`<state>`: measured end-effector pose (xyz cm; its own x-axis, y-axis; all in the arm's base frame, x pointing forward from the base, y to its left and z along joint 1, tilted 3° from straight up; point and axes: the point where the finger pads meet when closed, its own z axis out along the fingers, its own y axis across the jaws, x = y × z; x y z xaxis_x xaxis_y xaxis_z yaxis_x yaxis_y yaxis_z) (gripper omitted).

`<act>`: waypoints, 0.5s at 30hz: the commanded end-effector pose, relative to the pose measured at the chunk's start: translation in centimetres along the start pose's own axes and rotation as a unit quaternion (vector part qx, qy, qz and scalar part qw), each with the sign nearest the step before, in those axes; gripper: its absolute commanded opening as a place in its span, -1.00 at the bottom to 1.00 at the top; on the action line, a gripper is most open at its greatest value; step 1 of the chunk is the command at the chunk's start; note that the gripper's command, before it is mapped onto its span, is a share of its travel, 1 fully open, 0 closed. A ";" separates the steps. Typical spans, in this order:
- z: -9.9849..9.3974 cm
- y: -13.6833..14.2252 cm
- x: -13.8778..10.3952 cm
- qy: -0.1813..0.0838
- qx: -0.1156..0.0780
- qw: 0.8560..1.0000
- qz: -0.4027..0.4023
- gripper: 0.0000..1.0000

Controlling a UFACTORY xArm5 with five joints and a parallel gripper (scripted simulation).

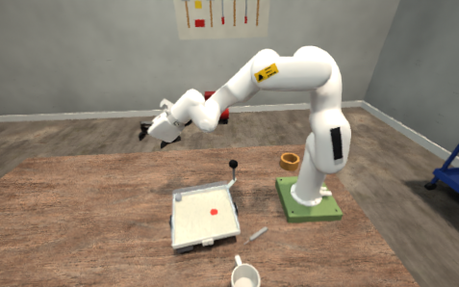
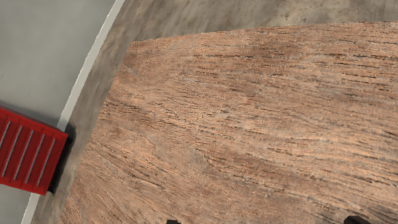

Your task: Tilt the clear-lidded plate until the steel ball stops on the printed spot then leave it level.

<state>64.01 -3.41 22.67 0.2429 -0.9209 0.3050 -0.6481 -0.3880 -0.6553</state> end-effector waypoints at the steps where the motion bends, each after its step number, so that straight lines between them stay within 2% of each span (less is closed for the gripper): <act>1: -2.5 3.9 -0.2 -0.029 -0.068 0.995 -0.061 1.00; 2: -2.5 3.9 -0.2 -0.029 -0.068 0.995 -0.061 1.00; 3: -3.7 6.1 -0.5 -0.046 -0.099 0.990 -0.090 1.00; 6: -3.7 6.1 -0.5 -0.046 -0.099 0.990 -0.090 1.00; 7: -5.1 8.3 -1.0 -0.066 -0.129 0.982 -0.119 1.00; 8: -5.1 8.3 -1.0 -0.066 -0.129 0.982 -0.119 1.00; 9: -6.5 10.6 -1.4 -0.087 -0.156 0.973 -0.146 1.00; 11: -6.5 10.6 -1.4 -0.087 -0.156 0.973 -0.146 1.00; 12: -7.9 12.8 -2.0 -0.110 -0.180 0.962 -0.172 1.00; 14: -7.9 12.8 -2.0 -0.110 -0.180 0.962 -0.172 1.00; 15: -9.3 14.9 -2.6 -0.133 -0.202 0.950 -0.195 1.00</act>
<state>52.25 -5.89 19.16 0.5513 -0.7752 0.3083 -0.7124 -0.6298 -0.3096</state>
